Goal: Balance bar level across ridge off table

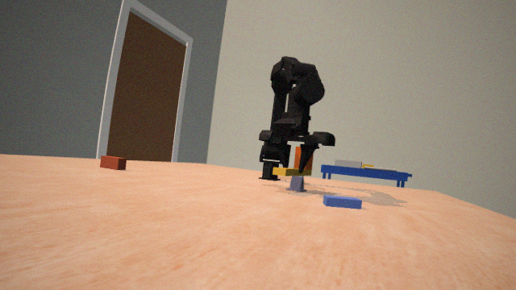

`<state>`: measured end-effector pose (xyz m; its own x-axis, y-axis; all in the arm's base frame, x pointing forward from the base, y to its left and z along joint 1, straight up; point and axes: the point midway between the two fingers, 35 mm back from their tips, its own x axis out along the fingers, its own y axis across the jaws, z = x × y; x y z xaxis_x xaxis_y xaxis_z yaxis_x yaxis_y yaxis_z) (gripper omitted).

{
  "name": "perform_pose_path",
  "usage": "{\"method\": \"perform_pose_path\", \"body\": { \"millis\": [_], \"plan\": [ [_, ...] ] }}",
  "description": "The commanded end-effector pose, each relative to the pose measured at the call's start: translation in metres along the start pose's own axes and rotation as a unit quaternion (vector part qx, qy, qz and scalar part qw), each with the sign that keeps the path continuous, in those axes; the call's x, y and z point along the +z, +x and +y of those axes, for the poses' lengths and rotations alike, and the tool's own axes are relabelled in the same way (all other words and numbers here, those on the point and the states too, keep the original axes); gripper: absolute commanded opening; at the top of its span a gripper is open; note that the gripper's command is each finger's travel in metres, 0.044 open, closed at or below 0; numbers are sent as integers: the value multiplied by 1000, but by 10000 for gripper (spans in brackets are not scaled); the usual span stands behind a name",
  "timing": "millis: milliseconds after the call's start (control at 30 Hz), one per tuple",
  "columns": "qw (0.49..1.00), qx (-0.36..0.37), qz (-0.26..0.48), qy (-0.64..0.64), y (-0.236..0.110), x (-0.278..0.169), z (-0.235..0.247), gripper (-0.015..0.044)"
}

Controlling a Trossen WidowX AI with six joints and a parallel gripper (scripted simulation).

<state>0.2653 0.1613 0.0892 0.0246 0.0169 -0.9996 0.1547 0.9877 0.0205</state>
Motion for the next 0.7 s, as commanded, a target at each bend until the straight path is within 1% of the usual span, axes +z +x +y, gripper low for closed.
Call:
{"method": "perform_pose_path", "body": {
  "millis": [0, 267, 300, 400, 433, 667],
  "plan": [
    [1000, 0, 0, 0, 0, 0, 0, 211],
    [1000, 0, 0, 0, 0, 0, 0, 421],
    [1000, 0, 0, 0, 0, 0, 0, 440],
    [1000, 0, 0, 0, -2, 0, 0, 440],
    [1000, 0, 0, 0, -8, 1, 1, 440],
    [1000, 0, 0, 0, -92, 1, 1, 440]
  ]
}}
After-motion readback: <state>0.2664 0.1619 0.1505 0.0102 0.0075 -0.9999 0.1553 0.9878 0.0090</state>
